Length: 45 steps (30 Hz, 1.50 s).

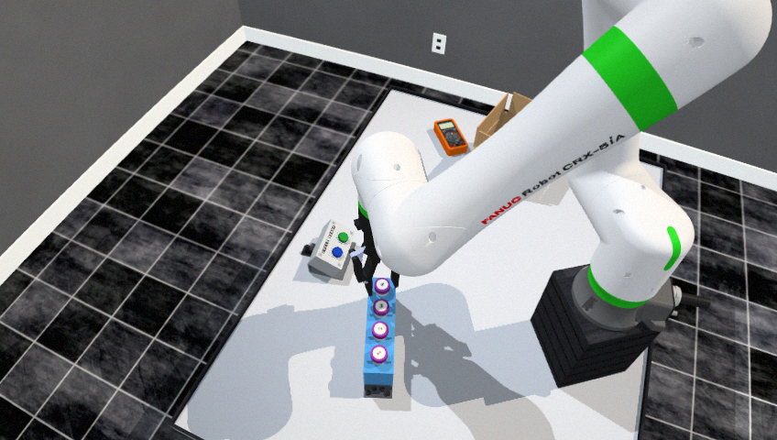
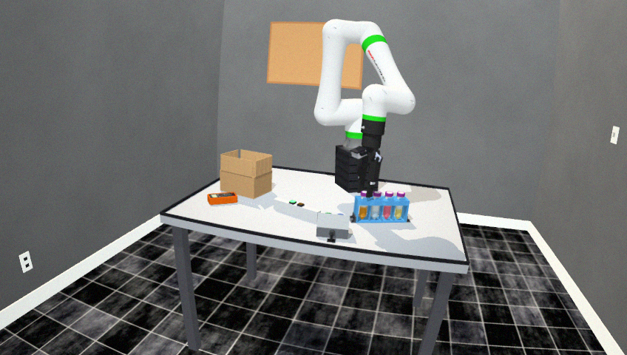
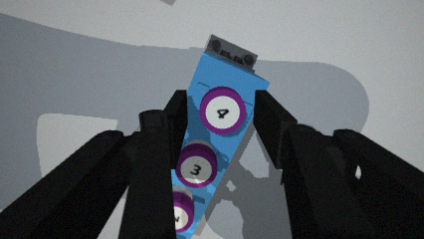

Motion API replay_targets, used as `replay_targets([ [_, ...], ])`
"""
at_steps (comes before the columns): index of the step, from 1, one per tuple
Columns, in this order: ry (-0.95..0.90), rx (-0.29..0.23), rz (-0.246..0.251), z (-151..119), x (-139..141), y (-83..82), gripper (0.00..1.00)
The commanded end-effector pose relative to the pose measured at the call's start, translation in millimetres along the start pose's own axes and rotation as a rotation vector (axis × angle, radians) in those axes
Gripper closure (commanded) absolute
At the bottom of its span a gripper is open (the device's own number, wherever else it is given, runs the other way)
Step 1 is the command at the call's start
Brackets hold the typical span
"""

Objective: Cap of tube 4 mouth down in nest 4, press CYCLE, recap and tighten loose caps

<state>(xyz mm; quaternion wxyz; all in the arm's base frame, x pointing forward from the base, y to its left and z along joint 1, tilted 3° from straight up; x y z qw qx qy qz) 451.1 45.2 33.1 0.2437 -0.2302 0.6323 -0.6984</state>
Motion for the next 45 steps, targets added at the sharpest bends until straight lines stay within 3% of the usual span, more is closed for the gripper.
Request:
replay_targets([
  [1, -0.034, -0.038, 0.003, 3.7, 0.7, -0.3, 0.59],
  [2, -0.034, -0.039, 0.003, 3.7, 0.8, -0.2, 0.59],
  [3, -0.034, -0.039, 0.003, 3.7, 0.7, -0.2, 0.7],
  [17, -0.034, -0.038, 0.003, 3.7, 0.7, -0.3, 0.7],
  [28, 0.516, -0.038, -0.008, 3.7, 0.7, -0.1, 0.7],
  [30, 0.516, -0.038, -0.008, 3.7, 0.7, -0.1, 0.7],
  [36, 0.816, -0.037, -0.014, 3.7, 0.7, -0.1, 0.7],
  [43, 0.839, -0.037, -0.014, 3.7, 0.7, -0.1, 0.7],
  [44, 0.839, -0.037, -0.014, 3.7, 0.7, 0.4, 0.59],
  [45, 0.839, -0.037, -0.014, 3.7, 0.7, 0.4, 0.59],
])
Point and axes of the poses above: the point where the finger pads meet when closed, its own y axis out along the fingers, its own x axis across the jaws, z = x × y, the point moved 9 cm from there along -y, back along the fingers, and after that the axes turned 3 degrees about -y, right-handed, at the moved point
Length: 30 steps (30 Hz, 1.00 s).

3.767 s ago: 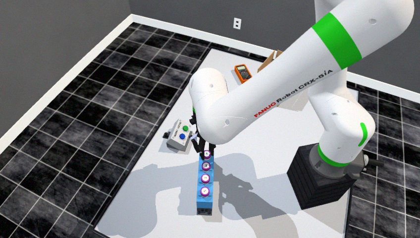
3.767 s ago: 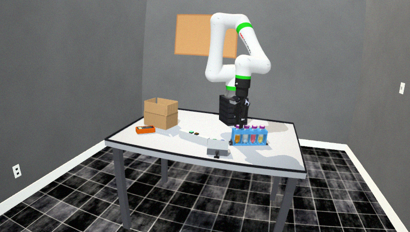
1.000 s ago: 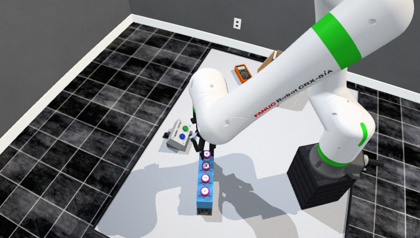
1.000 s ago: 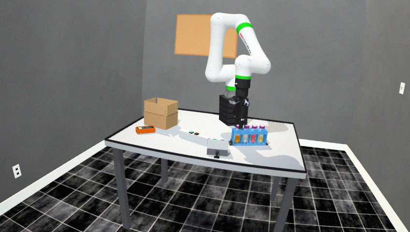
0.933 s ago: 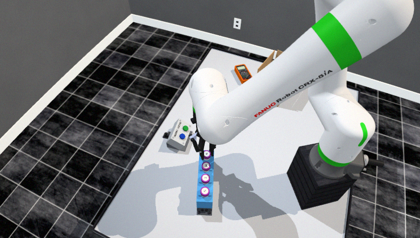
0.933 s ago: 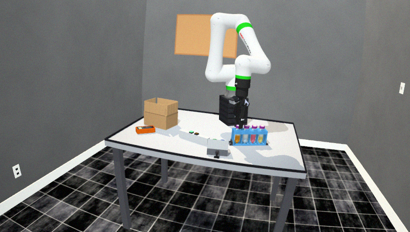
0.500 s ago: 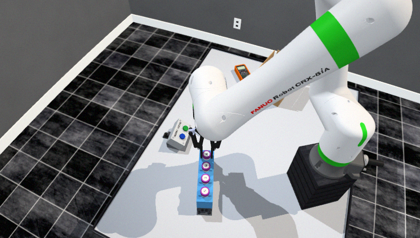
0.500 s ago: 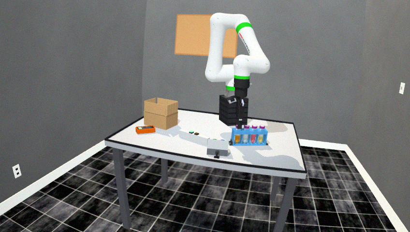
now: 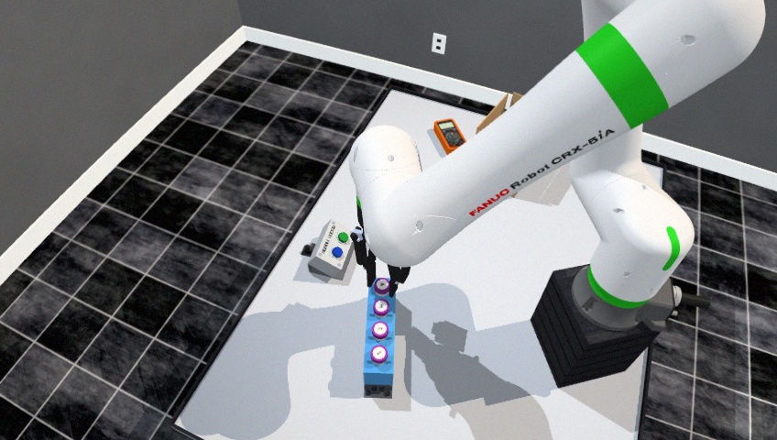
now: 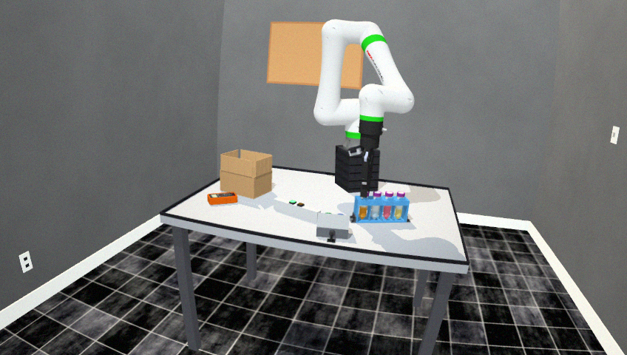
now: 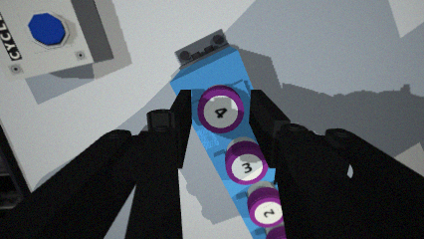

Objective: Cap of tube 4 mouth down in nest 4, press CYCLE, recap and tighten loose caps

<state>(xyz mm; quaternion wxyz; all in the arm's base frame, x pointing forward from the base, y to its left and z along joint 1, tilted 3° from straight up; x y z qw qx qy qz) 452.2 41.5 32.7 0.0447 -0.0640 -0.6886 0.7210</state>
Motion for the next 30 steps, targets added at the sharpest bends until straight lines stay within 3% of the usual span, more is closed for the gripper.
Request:
replay_targets([
  [1, 0.001, 0.002, 0.004, 0, -1, -0.4, 0.59],
  [11, 0.001, 0.002, 0.003, 0, -1, -0.5, 0.59],
  [30, 0.001, 0.002, 0.004, -1, -1, -46.4, 0.59],
])
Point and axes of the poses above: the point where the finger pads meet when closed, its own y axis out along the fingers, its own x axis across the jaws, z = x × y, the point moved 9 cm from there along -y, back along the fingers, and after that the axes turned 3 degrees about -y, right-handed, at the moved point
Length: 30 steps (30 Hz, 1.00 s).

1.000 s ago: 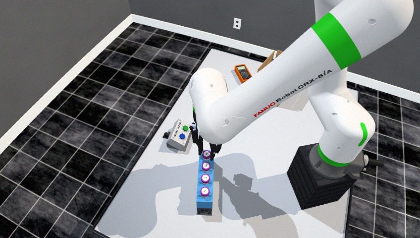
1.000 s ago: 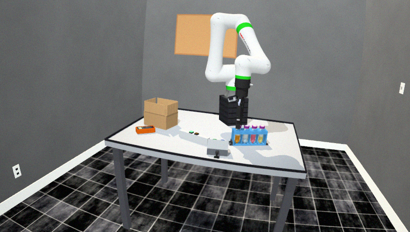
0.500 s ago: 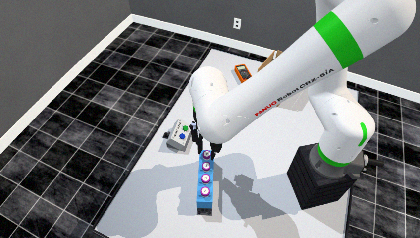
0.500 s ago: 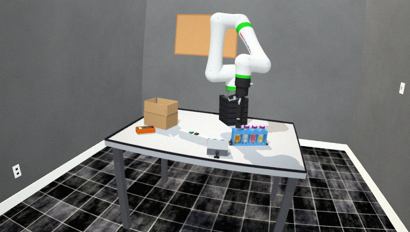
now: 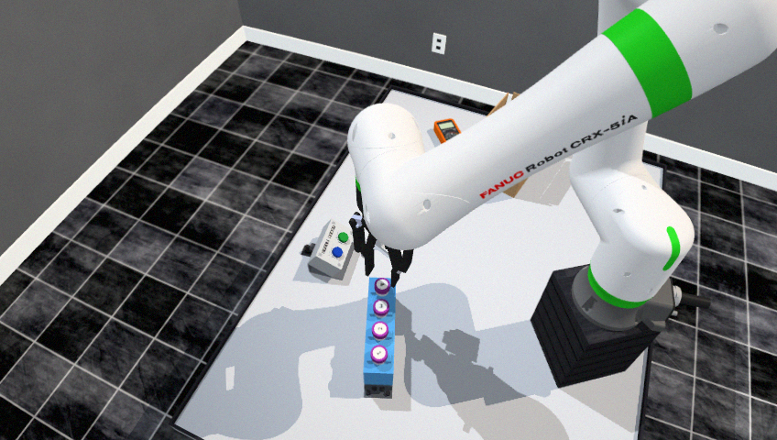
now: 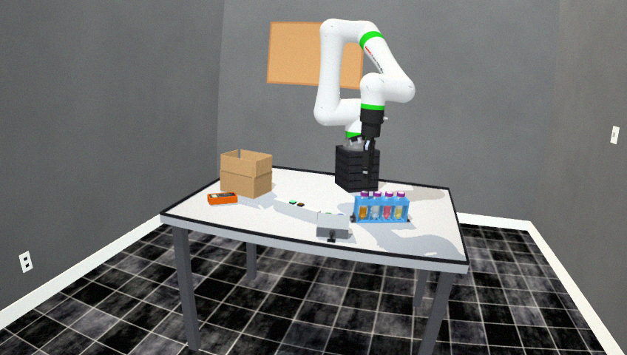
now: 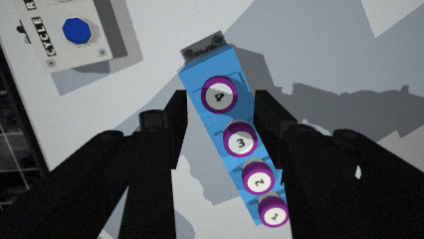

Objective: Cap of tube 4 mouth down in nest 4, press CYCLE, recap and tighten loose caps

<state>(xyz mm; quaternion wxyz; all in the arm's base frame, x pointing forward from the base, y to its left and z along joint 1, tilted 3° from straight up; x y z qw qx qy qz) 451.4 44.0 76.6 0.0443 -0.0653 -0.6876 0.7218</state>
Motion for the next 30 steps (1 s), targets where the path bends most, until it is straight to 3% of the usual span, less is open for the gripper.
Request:
replay_targets([
  [1, -0.083, 0.0, 0.001, -8, 3, -2.4, 0.59],
  [3, -0.25, 0.0, 0.001, -23, 9, -2.4, 0.59],
  [6, -0.303, 0.0, 0.001, -30, 12, -2.4, 0.59],
  [12, -0.681, 0.0, 0.001, -69, 27, -2.4, 0.59],
  [21, -0.681, 0.0, 0.001, -135, 54, -2.4, 0.59],
  [30, -0.681, 0.0, 0.001, -145, 58, 0.5, 0.59],
])
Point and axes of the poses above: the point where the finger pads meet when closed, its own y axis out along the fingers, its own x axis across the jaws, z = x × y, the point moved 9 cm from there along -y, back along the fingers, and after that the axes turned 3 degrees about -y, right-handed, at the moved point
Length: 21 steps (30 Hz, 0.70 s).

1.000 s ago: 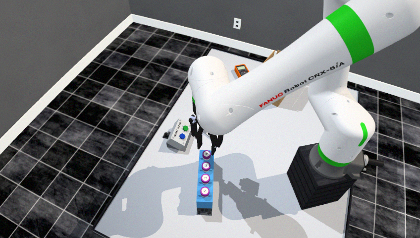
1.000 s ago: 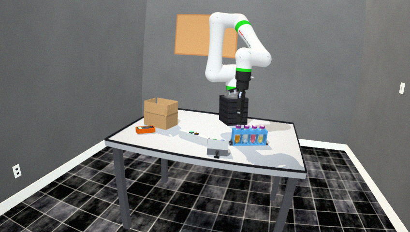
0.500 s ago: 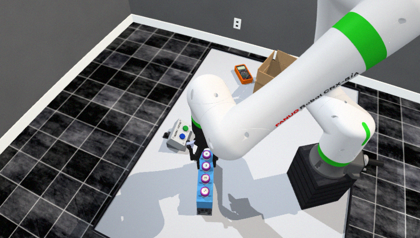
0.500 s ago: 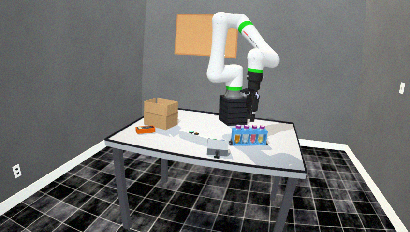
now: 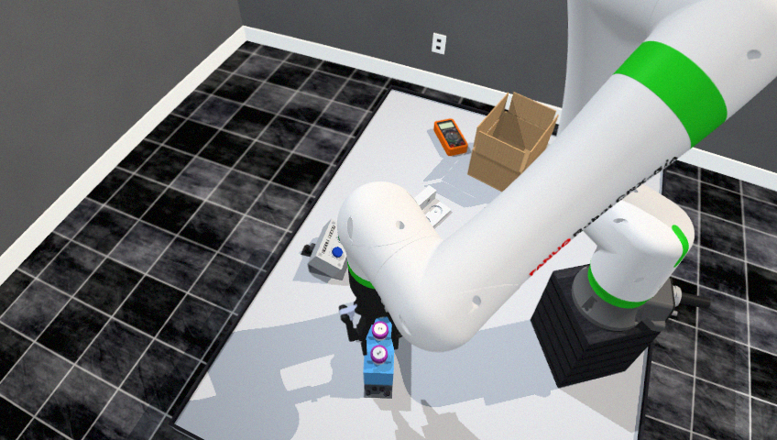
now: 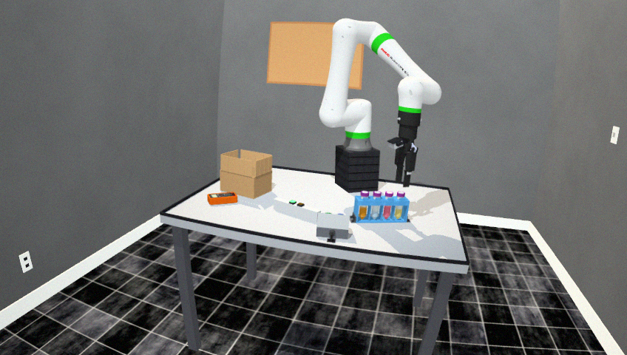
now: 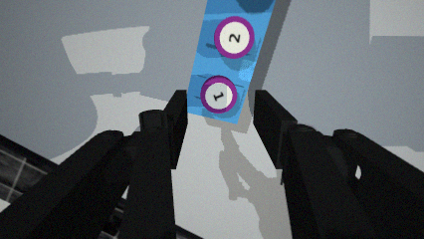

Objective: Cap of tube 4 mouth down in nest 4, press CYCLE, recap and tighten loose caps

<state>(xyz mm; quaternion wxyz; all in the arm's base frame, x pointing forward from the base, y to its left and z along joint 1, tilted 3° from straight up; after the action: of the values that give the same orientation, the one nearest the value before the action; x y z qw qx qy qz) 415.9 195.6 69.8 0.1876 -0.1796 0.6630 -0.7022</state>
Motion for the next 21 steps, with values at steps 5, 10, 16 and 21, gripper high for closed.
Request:
replay_targets([
  [5, 0.0, 0.0, 0.002, 0, -1, 17.3, 0.59],
  [10, 0.0, 0.0, 0.002, 0, -1, 26.3, 0.59],
  [16, 0.0, 0.0, 0.002, 0, -1, 34.8, 0.59],
  [21, 0.0, 0.0, 0.002, 0, -1, 36.3, 0.59],
])
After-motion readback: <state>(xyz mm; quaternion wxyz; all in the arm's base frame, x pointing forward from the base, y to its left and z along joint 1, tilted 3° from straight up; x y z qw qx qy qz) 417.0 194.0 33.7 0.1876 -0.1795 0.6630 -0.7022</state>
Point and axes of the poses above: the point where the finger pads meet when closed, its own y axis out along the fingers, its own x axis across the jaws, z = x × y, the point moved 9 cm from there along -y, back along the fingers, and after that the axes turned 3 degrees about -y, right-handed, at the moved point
